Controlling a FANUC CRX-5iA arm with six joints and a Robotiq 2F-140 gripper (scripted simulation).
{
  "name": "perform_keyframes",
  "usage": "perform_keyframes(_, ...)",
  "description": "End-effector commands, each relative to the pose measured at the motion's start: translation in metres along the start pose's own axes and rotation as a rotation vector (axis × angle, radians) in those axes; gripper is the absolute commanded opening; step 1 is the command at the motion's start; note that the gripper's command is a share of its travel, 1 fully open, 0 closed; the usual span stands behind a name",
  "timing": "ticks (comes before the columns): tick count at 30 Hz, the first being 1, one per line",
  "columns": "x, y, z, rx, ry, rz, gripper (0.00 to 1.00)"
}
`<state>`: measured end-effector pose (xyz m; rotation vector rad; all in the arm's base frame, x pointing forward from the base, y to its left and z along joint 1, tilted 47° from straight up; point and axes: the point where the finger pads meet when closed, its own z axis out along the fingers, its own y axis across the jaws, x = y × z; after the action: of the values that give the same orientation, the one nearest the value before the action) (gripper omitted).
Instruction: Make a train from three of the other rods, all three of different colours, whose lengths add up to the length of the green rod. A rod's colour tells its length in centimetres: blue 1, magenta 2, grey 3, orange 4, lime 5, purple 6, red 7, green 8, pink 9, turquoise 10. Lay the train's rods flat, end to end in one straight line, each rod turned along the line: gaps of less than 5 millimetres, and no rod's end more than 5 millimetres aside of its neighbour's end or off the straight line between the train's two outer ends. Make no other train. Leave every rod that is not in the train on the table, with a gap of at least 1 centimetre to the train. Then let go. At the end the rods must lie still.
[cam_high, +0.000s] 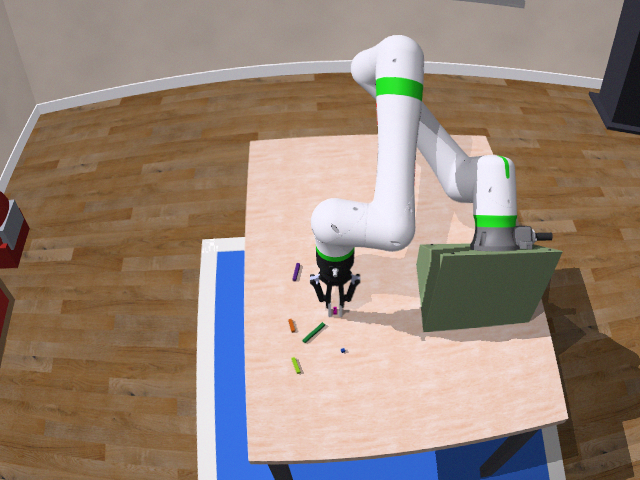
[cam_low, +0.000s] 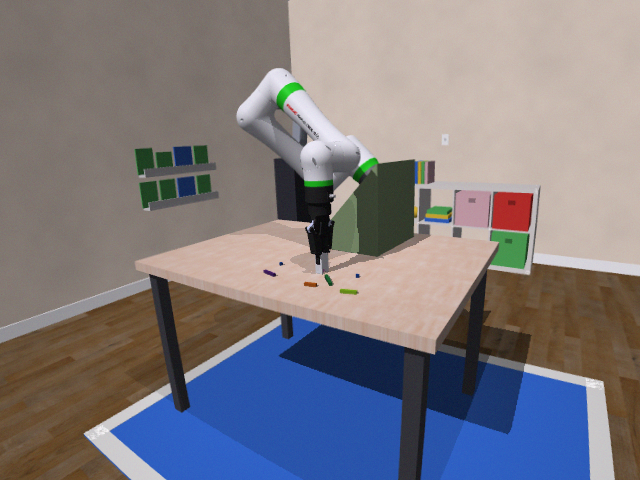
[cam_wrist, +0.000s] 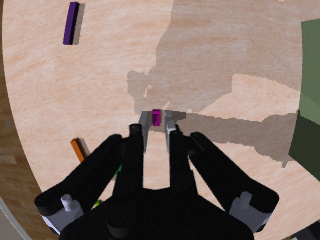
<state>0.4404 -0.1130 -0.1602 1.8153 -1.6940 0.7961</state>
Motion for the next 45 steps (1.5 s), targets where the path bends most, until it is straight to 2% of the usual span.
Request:
perform_keyframes(1, -0.0002, -0.0001, -0.0002, 0.0, 0.0, 0.0, 0.15)
perform_keyframes(15, -0.0002, -0.0001, -0.0002, 0.0, 0.0, 0.0, 0.15)
perform_keyframes(16, -0.0002, -0.0001, -0.0002, 0.0, 0.0, 0.0, 0.03)
perform_keyframes(45, -0.0002, -0.0001, -0.0002, 0.0, 0.0, 0.0, 0.03)
